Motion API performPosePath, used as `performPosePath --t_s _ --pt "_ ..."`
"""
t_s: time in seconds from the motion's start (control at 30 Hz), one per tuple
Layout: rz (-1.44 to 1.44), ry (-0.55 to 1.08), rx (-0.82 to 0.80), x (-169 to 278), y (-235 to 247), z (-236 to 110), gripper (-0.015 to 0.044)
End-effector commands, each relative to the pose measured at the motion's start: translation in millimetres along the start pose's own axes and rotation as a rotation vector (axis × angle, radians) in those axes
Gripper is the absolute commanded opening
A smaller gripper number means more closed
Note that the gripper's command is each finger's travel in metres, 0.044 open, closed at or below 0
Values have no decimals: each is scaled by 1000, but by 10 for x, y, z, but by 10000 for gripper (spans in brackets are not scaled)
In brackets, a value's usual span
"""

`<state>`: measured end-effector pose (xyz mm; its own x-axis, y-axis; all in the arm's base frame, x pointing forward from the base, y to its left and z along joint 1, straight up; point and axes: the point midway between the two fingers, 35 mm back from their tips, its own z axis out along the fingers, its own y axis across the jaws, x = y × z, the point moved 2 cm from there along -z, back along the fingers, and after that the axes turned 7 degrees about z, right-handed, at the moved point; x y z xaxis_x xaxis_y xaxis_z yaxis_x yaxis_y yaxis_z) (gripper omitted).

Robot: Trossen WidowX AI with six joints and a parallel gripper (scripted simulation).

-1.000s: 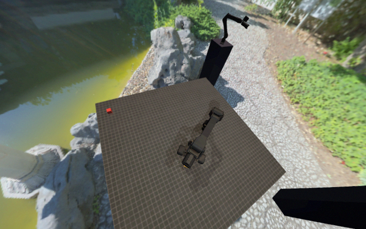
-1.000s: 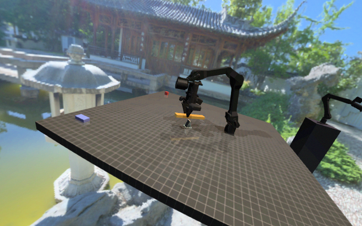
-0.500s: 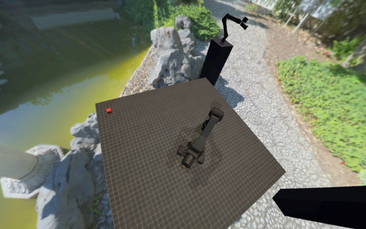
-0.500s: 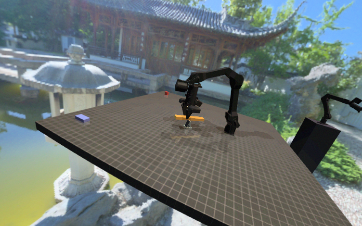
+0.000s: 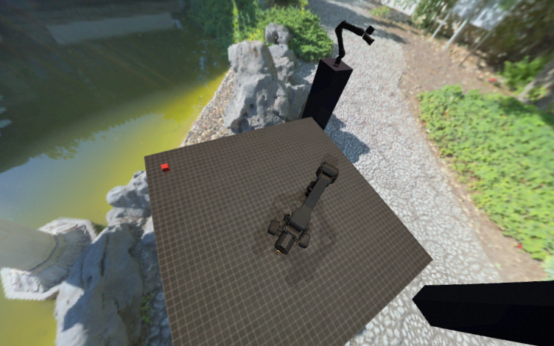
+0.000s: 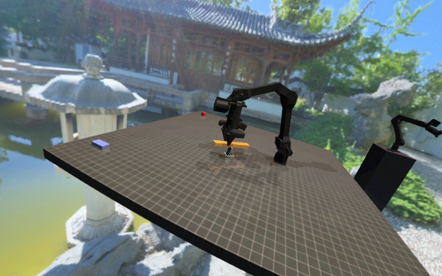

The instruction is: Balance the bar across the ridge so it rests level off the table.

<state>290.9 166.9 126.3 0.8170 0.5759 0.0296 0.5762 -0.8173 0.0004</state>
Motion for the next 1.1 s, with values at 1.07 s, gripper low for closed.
performPosePath --t_s 1.07 --pt "6 0 -2 0 4 33 0"
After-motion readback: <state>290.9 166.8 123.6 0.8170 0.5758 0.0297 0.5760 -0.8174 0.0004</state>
